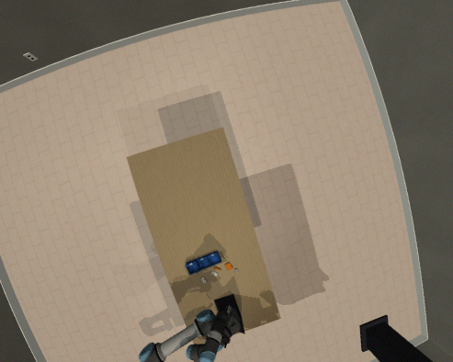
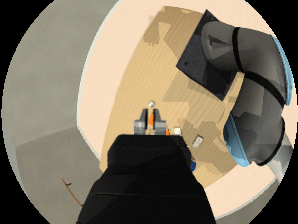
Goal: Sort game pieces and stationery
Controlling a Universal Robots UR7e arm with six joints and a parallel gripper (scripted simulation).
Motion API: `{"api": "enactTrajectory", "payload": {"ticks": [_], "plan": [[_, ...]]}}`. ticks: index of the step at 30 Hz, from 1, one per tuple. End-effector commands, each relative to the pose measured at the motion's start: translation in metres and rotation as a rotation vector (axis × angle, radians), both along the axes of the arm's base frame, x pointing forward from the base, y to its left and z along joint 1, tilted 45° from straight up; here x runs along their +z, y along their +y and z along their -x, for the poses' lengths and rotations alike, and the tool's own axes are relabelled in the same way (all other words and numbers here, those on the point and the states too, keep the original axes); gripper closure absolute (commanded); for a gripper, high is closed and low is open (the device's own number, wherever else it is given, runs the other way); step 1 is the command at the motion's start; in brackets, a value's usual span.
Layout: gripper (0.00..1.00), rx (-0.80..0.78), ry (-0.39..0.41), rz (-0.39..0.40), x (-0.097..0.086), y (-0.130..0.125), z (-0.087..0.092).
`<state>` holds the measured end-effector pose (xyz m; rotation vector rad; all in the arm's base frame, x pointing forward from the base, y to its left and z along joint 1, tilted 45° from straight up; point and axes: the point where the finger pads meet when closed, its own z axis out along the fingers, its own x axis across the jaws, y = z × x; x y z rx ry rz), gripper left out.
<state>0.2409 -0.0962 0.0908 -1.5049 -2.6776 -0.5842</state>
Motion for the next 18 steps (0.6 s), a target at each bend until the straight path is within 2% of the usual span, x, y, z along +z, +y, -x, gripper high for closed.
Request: {"api": "enactTrajectory", "payload": {"ticks": [1, 5, 7, 15, 17, 18], "plan": [[0.69, -0.048, 0.057, -0.092, 0.005, 0.008, -0.020], [0.69, -0.048, 0.057, -0.092, 0.005, 0.008, -0.020], [0.69, -0.082, 0.098, -0.155, 0.006, 0.014, -0.034], [0.69, -0.082, 0.098, -0.155, 0.006, 0.014, -0.034], [0.69, -0.115, 0.146, -0.215, 0.006, 0.021, -0.049], [0.69, -0.115, 0.146, -0.214, 0.006, 0.021, -0.049]]}}
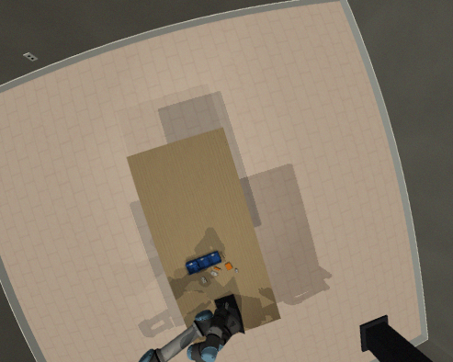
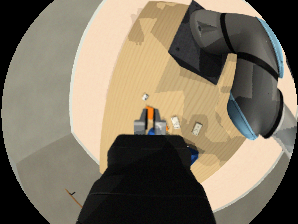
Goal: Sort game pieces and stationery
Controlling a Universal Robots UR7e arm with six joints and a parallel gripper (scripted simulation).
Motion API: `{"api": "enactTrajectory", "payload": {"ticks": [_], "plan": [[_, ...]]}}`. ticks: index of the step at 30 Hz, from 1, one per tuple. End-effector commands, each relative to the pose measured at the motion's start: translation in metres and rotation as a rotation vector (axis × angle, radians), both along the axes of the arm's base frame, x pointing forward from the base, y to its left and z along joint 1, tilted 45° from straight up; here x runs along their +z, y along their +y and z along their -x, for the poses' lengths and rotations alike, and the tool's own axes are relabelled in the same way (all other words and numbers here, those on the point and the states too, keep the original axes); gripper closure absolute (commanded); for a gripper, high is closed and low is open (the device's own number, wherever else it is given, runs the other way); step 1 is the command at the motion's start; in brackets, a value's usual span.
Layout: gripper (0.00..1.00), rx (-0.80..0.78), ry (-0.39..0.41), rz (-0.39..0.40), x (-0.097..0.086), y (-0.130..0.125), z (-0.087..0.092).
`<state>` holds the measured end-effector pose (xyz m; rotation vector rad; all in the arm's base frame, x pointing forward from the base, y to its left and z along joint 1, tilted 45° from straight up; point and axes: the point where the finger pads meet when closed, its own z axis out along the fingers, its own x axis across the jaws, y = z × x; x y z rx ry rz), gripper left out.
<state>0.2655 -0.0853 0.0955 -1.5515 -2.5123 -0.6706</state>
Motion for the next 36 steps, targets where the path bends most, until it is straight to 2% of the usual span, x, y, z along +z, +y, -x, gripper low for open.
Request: {"api": "enactTrajectory", "payload": {"ticks": [1, 8, 10, 18, 20, 29, 31, 36], "plan": [[0.69, -0.052, 0.082, -0.099, 0.001, 0.010, -0.024], [0.69, -0.052, 0.082, -0.099, 0.001, 0.010, -0.024], [0.69, -0.084, 0.137, -0.156, -0.001, 0.018, -0.039], [0.69, -0.084, 0.137, -0.156, -0.001, 0.018, -0.040], [0.69, -0.115, 0.199, -0.209, -0.004, 0.026, -0.054], [0.69, -0.115, 0.199, -0.209, -0.005, 0.027, -0.055], [0.69, -0.145, 0.266, -0.257, -0.009, 0.035, -0.068], [0.69, -0.145, 0.266, -0.257, -0.010, 0.037, -0.071]]}}
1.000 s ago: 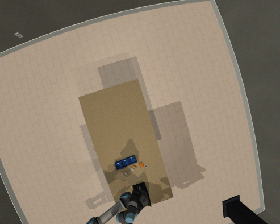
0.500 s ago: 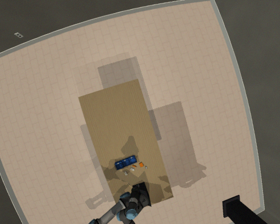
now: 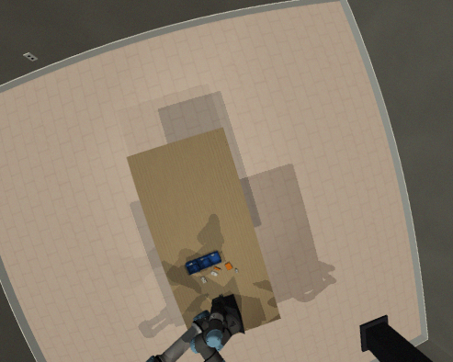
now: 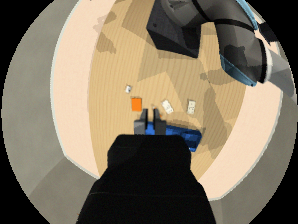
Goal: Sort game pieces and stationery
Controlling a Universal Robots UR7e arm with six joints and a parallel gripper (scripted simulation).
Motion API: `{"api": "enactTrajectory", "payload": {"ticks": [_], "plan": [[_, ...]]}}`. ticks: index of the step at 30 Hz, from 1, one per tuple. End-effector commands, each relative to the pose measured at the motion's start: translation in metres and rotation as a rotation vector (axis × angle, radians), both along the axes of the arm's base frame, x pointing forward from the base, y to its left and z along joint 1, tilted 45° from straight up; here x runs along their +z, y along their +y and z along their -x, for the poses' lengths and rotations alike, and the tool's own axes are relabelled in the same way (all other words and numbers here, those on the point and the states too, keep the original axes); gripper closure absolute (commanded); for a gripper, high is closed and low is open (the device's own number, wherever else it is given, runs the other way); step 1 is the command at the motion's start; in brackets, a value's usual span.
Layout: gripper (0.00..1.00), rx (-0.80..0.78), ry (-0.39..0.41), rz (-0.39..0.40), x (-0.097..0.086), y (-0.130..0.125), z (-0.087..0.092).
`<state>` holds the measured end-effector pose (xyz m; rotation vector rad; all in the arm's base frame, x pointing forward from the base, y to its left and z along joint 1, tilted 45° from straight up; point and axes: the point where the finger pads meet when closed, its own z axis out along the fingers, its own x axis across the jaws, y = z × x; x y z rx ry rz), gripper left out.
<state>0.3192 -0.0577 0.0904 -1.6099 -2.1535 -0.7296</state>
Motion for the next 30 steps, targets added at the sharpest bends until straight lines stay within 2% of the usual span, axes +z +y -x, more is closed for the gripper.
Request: {"api": "enactTrajectory", "payload": {"ticks": [1, 3, 4, 6, 7, 14, 16, 30], "plan": [[0.69, -0.028, 0.071, -0.051, -0.005, 0.009, -0.017], [0.69, -0.028, 0.071, -0.051, -0.005, 0.009, -0.017], [0.69, -0.042, 0.112, -0.076, -0.008, 0.014, -0.023], [0.69, -0.042, 0.112, -0.076, -0.008, 0.014, -0.023], [0.69, -0.055, 0.145, -0.096, -0.011, 0.018, -0.030], [0.69, -0.055, 0.145, -0.096, -0.012, 0.021, -0.032], [0.69, -0.080, 0.224, -0.136, -0.019, 0.030, -0.044], [0.69, -0.080, 0.224, -0.136, -0.021, 0.033, -0.048]]}}
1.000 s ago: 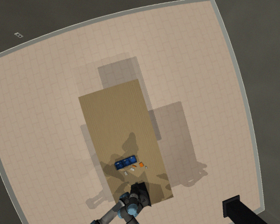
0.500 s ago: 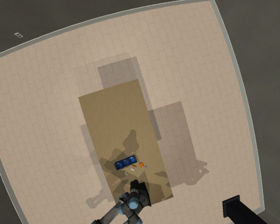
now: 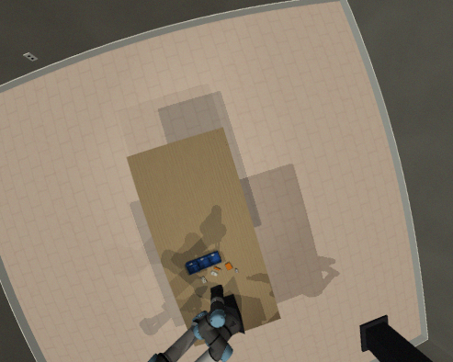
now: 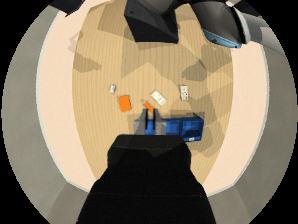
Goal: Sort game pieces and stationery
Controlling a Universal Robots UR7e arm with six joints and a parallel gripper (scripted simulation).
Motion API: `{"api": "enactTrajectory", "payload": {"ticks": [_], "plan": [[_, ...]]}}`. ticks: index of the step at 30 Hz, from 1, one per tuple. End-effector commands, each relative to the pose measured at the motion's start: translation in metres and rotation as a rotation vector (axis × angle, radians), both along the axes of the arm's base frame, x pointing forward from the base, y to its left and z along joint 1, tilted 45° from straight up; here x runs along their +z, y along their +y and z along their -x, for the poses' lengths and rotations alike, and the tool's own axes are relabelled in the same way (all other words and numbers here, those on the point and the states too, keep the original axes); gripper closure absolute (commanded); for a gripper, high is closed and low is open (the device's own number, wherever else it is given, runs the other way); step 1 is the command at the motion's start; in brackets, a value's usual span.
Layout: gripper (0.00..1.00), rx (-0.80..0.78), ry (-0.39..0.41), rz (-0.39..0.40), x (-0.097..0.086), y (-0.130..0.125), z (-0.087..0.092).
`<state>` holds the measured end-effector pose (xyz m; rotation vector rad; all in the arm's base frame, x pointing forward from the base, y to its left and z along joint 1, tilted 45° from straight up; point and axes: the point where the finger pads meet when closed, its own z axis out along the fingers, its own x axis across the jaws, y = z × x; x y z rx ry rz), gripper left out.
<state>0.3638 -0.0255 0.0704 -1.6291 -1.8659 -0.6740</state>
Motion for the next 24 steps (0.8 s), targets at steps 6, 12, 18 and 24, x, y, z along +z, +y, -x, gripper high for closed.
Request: {"api": "enactTrajectory", "payload": {"ticks": [6, 12, 18, 24], "plan": [[0.69, -0.004, 0.011, -0.005, -0.001, 0.001, -0.003], [0.69, -0.075, 0.081, 0.004, -0.011, 0.010, -0.013], [0.69, -0.196, 0.199, 0.017, -0.039, 0.037, -0.045], [0.69, -0.297, 0.300, 0.022, -0.065, 0.061, -0.073]]}}
